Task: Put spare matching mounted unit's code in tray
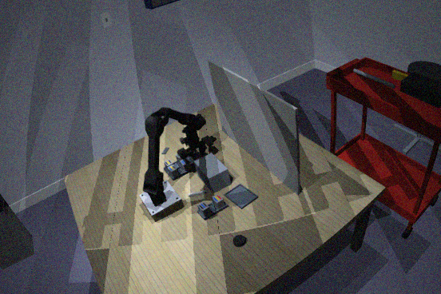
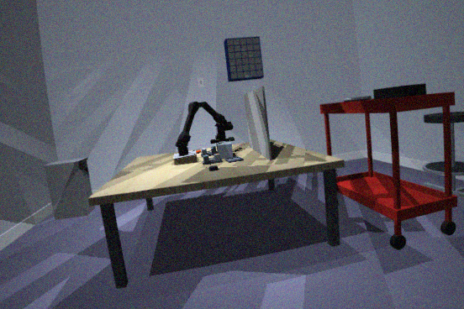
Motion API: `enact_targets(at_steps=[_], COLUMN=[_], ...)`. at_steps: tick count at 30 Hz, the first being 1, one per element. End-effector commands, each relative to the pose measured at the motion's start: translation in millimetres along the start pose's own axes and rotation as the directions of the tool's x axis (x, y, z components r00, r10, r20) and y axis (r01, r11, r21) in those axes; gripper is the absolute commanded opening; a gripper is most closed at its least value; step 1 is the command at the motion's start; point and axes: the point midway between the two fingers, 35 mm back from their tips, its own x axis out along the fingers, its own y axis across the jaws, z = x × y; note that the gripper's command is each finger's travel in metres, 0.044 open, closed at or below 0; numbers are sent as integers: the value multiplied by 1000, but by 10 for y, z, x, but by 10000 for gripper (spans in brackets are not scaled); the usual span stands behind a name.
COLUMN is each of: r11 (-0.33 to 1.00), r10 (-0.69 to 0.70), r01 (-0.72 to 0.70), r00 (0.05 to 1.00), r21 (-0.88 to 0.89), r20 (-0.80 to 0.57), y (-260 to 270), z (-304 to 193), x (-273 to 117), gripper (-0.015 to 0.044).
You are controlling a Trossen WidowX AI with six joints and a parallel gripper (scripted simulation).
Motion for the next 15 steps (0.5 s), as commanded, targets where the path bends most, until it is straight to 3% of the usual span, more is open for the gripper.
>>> enact_targets(at_steps=[1,8,15], r11=[1000,1000,1000], r10=[-1,-1,0], r01=[1,1,0], r00=[1000,1000,1000], r21=[0,0,-2], r20=[0,1,3], y=[-2,-3,-23], z=[1,2,15], x=[-3,-14,-465], gripper=[0,0,0])
